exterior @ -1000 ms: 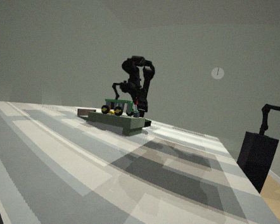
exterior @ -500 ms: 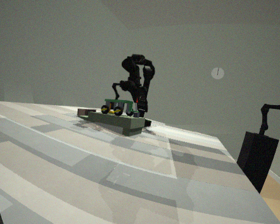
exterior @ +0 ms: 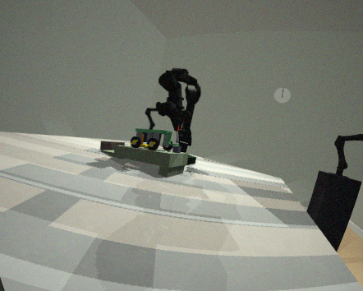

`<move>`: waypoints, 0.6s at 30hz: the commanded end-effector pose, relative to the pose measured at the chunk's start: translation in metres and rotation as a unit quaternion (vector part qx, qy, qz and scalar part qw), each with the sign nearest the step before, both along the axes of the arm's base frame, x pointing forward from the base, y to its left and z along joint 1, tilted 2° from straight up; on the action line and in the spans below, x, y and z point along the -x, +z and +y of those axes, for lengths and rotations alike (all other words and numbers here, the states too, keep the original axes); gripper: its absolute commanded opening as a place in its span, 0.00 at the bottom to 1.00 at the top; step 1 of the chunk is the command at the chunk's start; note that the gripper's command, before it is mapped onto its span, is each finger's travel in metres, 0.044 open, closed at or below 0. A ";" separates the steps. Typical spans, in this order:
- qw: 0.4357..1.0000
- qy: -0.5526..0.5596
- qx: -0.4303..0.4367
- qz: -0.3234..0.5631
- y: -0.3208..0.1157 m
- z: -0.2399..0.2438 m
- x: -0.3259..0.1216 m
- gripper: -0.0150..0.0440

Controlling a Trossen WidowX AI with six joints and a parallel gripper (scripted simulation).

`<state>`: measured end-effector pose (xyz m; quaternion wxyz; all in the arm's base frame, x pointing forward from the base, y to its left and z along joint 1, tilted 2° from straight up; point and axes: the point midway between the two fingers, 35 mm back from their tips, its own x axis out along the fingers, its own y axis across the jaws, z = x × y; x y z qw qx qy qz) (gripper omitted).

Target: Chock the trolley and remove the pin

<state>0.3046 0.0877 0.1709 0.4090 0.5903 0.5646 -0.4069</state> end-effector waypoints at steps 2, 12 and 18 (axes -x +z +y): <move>1.000 0.000 -0.004 -0.001 0.003 0.009 0.000 0.25; 1.000 0.000 -0.004 -0.001 0.007 0.024 0.000 0.25; 1.000 0.000 -0.005 0.000 0.009 0.030 0.001 0.25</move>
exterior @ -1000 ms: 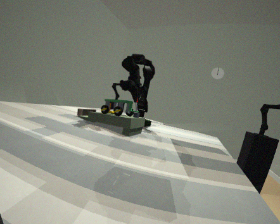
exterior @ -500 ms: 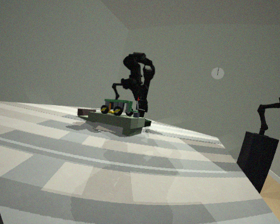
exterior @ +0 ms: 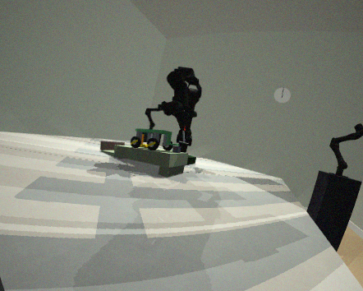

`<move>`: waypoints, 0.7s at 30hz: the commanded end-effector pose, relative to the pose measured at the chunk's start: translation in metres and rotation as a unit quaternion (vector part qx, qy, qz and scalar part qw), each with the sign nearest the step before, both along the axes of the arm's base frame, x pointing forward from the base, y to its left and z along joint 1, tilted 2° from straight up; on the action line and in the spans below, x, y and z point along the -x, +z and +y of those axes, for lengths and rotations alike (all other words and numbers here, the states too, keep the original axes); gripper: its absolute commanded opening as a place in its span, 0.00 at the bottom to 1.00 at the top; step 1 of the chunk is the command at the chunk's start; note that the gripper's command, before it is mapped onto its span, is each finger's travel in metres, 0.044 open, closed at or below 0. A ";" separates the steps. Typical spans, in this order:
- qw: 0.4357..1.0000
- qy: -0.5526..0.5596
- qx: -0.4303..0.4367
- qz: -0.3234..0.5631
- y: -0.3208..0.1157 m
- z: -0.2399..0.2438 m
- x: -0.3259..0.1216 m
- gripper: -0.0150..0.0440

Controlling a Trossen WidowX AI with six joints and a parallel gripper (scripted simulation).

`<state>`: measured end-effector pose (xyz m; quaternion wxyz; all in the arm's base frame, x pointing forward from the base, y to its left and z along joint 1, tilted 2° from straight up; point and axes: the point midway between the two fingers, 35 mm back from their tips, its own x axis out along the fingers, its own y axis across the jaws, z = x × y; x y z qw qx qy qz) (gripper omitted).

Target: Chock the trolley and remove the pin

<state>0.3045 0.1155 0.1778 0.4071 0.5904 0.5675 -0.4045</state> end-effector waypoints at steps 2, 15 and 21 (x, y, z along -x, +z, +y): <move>1.000 -0.002 -0.001 -0.001 0.001 0.002 0.007 0.25; 1.000 -0.002 -0.001 0.001 -0.002 0.005 0.051 0.25; 1.000 -0.002 -0.001 0.002 -0.003 0.007 0.072 0.25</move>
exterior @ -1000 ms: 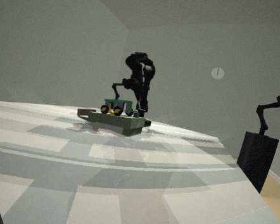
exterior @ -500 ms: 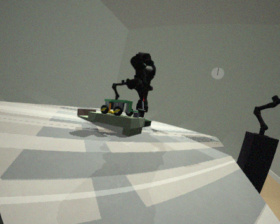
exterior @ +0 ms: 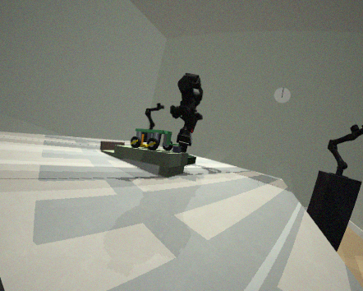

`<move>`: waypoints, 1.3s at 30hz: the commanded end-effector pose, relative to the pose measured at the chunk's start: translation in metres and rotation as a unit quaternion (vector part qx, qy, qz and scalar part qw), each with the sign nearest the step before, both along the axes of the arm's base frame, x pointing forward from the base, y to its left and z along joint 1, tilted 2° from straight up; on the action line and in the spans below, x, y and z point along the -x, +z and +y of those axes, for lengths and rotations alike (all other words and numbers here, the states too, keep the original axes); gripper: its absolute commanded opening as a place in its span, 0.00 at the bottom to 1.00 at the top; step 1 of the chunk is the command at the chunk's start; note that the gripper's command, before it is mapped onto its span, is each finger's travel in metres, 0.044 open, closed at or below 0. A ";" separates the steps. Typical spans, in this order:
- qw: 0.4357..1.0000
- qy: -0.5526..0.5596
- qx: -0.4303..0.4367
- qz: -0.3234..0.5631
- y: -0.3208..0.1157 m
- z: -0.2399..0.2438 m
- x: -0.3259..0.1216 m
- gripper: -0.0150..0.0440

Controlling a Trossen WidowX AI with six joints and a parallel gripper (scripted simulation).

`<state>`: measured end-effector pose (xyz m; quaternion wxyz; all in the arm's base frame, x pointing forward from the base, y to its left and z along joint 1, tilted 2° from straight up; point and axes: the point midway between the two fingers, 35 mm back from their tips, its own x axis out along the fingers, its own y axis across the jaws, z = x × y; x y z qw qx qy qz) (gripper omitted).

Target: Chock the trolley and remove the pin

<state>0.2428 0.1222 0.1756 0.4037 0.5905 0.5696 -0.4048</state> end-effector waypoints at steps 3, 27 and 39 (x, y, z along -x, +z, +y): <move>1.000 -0.002 0.001 -0.001 -0.001 0.000 0.019 0.25; 1.000 -0.002 0.005 -0.001 -0.016 -0.065 0.019 0.25; 1.000 -0.002 0.007 0.000 -0.025 -0.107 0.019 0.25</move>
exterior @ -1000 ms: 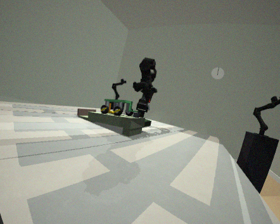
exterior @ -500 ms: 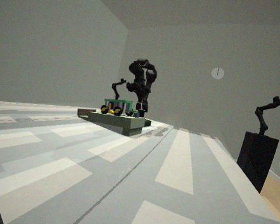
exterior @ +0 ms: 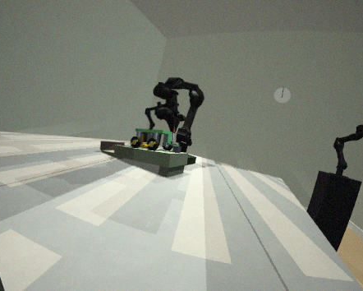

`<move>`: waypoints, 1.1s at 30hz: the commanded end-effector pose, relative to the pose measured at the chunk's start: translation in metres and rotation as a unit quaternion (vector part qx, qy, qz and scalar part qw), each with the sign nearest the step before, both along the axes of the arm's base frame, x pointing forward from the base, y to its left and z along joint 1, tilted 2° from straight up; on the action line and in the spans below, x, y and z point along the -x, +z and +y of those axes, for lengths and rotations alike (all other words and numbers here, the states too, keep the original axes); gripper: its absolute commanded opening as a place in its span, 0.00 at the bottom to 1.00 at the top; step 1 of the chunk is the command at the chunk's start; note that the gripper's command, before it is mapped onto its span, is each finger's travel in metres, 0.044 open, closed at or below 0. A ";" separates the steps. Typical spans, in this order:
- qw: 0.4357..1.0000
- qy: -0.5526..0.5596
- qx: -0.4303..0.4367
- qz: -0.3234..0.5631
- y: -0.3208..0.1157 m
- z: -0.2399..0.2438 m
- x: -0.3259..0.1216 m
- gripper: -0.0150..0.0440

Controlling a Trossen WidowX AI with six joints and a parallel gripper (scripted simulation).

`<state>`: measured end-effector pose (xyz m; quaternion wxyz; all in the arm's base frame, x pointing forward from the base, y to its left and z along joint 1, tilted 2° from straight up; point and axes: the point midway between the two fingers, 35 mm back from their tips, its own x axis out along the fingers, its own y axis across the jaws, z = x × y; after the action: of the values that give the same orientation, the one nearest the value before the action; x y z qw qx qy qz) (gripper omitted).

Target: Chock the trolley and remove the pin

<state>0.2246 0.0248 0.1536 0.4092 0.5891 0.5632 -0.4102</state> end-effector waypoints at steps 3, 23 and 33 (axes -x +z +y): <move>1.000 0.001 -0.002 0.002 -0.005 -0.020 0.001 0.25; 1.000 0.001 0.002 0.002 -0.022 -0.094 0.005 0.25; 1.000 0.001 0.004 0.002 -0.030 -0.133 0.009 0.25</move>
<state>0.2170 -0.0951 0.1257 0.4088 0.5879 0.5633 -0.4123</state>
